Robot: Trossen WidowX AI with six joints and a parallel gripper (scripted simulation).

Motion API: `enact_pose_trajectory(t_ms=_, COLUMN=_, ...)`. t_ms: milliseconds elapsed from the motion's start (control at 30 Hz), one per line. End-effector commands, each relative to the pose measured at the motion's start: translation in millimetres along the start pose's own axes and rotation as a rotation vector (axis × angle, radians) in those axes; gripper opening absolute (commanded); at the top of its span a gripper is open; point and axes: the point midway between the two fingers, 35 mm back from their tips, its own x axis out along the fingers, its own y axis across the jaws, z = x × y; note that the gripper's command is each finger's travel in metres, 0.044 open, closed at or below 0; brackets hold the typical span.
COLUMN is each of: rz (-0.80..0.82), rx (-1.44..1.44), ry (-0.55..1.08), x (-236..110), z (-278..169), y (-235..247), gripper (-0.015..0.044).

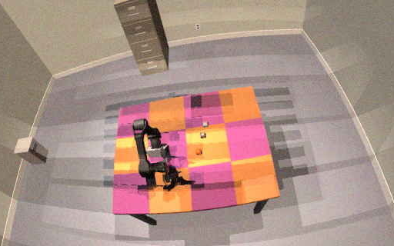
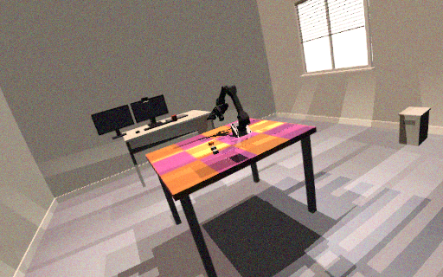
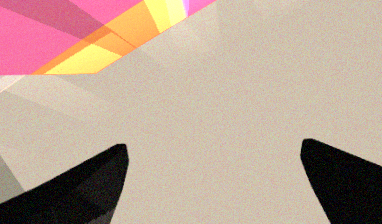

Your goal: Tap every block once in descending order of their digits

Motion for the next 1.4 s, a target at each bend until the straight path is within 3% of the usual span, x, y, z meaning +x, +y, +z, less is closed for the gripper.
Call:
enact_pose_trajectory(t_ms=0, rz=0.0, rx=-0.012, ry=-0.008, x=1, z=0, y=-1, gripper=0.04)
enact_pose_trajectory(t_ms=100, rz=-0.014, rx=-0.188, ry=-0.126, x=14, z=1, y=-10, gripper=0.04)
enact_pose_trajectory(t_ms=233, rz=-0.105, rx=-0.643, ry=-0.374, x=42, z=7, y=-30, gripper=0.04)
enact_pose_trajectory(t_ms=433, rz=-0.427, rx=-1.375, ry=-0.651, x=80, z=21, y=-58, gripper=0.04)
enact_pose_trajectory(t_ms=567, rz=-0.761, rx=-1.828, ry=-0.77, x=102, z=33, y=-78, gripper=0.04)
enact_pose_trajectory(t_ms=700, rz=-1.199, rx=-2.228, ry=-0.808, x=122, z=46, y=-98, gripper=0.04)
enact_pose_trajectory(t_ms=867, rz=-1.871, rx=-2.584, ry=-0.697, x=143, z=62, y=-124, gripper=0.04)
enact_pose_trajectory(t_ms=933, rz=-2.047, rx=-2.637, ry=-0.64, x=148, z=66, y=-130, gripper=0.04)
enact_pose_trajectory(t_ms=1000, rz=-2.107, rx=-2.651, ry=-0.617, x=149, z=67, y=-132, gripper=0.04)
enact_pose_trajectory(t_ms=1367, rz=-2.107, rx=-2.651, ry=-0.617, x=149, z=67, y=-132, gripper=0.04)
